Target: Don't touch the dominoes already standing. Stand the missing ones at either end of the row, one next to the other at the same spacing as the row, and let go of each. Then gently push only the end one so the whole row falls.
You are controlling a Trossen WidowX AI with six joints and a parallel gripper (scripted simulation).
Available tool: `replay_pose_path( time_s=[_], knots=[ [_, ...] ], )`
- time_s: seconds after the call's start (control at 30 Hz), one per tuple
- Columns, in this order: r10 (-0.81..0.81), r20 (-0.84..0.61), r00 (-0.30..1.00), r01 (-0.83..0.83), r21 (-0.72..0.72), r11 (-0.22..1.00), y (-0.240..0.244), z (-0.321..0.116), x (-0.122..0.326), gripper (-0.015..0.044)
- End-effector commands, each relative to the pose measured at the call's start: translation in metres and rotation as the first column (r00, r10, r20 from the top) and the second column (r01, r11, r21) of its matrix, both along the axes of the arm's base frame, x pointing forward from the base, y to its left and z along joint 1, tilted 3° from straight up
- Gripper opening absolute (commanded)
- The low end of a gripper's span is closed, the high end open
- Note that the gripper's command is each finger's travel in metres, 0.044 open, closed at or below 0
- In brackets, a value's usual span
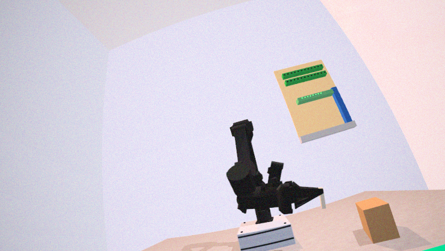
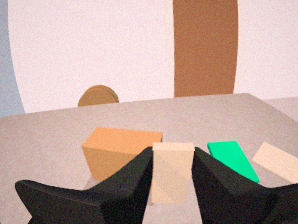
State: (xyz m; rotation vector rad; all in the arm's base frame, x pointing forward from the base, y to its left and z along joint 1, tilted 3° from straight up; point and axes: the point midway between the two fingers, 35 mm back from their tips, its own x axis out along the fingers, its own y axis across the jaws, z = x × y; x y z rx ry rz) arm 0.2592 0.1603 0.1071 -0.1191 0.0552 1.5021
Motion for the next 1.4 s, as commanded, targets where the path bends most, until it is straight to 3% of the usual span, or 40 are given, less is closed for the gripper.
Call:
replay_pose_path(
  time_s=[0.0, 0.7, 1.37],
  knots=[
    [0.025, 0.026, 0.999, -0.026, 0.058, 0.998, -0.008, 0.003, -0.012, 0.0107],
    [0.025, 0.026, 0.999, -0.026, 0.058, 0.998, -0.007, 0.001, -0.011, 0.0107],
    [0.024, 0.026, 0.999, -0.025, 0.054, 0.998, -0.003, -0.046, 0.003, 0.0107]
  ],
)
